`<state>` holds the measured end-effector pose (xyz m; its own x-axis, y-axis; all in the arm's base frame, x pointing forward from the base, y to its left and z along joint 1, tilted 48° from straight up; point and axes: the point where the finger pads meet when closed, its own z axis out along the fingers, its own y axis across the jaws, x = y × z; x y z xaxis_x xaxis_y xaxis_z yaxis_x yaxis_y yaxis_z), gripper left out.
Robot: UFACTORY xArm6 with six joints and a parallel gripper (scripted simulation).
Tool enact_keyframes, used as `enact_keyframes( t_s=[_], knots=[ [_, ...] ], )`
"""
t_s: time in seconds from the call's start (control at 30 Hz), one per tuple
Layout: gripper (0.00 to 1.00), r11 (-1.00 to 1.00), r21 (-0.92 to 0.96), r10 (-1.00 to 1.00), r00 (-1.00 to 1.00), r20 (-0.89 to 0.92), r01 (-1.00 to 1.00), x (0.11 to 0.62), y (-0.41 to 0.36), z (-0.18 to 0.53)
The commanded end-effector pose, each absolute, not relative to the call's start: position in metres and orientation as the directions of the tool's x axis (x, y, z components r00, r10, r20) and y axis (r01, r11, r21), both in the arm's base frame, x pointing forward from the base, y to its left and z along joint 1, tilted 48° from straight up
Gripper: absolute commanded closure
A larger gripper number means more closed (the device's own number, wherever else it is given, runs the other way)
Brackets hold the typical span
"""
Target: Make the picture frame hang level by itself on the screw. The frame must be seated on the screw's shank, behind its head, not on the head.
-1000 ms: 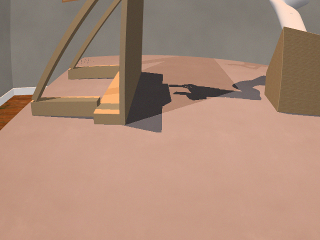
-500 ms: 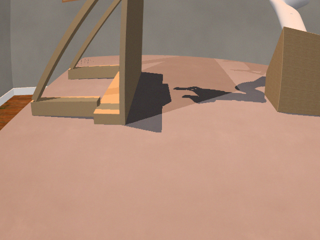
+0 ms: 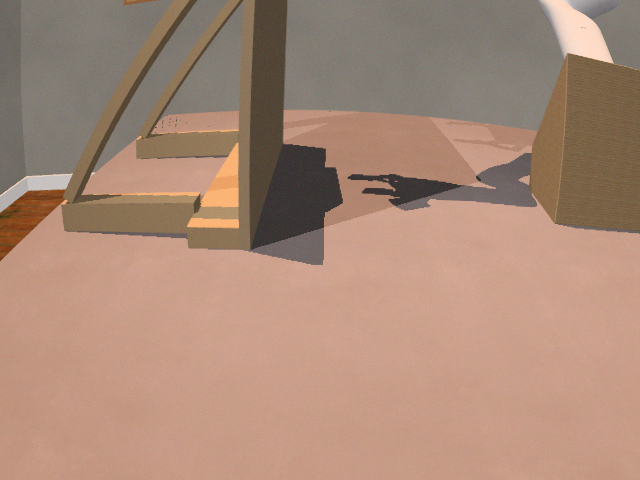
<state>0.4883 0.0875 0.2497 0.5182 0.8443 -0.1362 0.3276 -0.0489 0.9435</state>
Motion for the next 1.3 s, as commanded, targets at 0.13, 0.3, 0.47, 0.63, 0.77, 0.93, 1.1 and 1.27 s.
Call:
enact_keyframes(
  t_s=[0.13, 0.3, 0.47, 0.63, 0.77, 0.93, 1.1, 1.27],
  knots=[
    [0.0, 0.126, 0.943, 0.868, 0.427, -0.255, 0.308, 0.484, 0.078, 0.244],
    [0.0, 0.155, 0.94, 0.869, 0.411, -0.276, 0.304, 0.482, 0.077, 0.242],
    [0.0, 0.155, 0.94, 0.869, 0.411, -0.276, 0.304, 0.482, 0.077, 0.242],
    [0.0, 0.159, 0.94, 0.869, 0.409, -0.279, 0.303, 0.482, 0.077, 0.242],
    [0.0, 0.18, 0.938, 0.87, 0.397, -0.293, 0.297, 0.481, 0.076, 0.241],
    [0.0, 0.263, 0.926, 0.871, 0.347, -0.349, 0.271, 0.477, 0.072, 0.237],
    [0.0, 0.372, 0.9, 0.864, 0.268, -0.426, 0.228, 0.469, 0.071, 0.229],
    [0.0, 0.428, 0.881, 0.857, 0.221, -0.466, 0.201, 0.463, 0.071, 0.224]
  ],
)
